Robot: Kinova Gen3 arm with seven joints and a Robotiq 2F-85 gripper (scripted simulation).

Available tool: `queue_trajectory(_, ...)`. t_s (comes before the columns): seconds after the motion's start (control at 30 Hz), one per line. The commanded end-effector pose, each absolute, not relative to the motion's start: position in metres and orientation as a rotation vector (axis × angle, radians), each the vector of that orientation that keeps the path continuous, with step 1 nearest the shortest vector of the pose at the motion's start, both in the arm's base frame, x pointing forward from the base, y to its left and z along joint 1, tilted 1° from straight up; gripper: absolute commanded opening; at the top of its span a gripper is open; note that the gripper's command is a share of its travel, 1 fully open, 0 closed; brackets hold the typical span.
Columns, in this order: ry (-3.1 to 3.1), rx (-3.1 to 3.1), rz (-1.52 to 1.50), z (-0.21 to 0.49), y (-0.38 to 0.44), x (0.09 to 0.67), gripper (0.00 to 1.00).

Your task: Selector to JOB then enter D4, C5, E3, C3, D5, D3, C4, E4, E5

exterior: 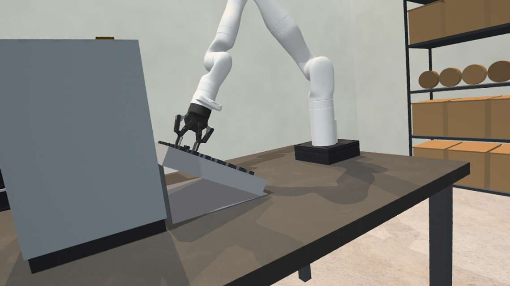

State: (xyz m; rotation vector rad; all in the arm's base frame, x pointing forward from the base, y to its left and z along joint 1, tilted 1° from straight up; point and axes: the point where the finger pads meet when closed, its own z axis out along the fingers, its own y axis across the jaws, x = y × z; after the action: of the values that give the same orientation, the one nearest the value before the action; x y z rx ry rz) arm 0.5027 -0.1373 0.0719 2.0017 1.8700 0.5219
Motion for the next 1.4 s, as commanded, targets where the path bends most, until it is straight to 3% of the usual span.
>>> queue_trajectory(0.0, 1.854, 2.017, 0.529, 0.073, -0.137, 0.504, 0.60)
queue_trajectory(1.37, 1.856, 2.017, 0.528, 0.104, -0.137, 0.487, 0.60)
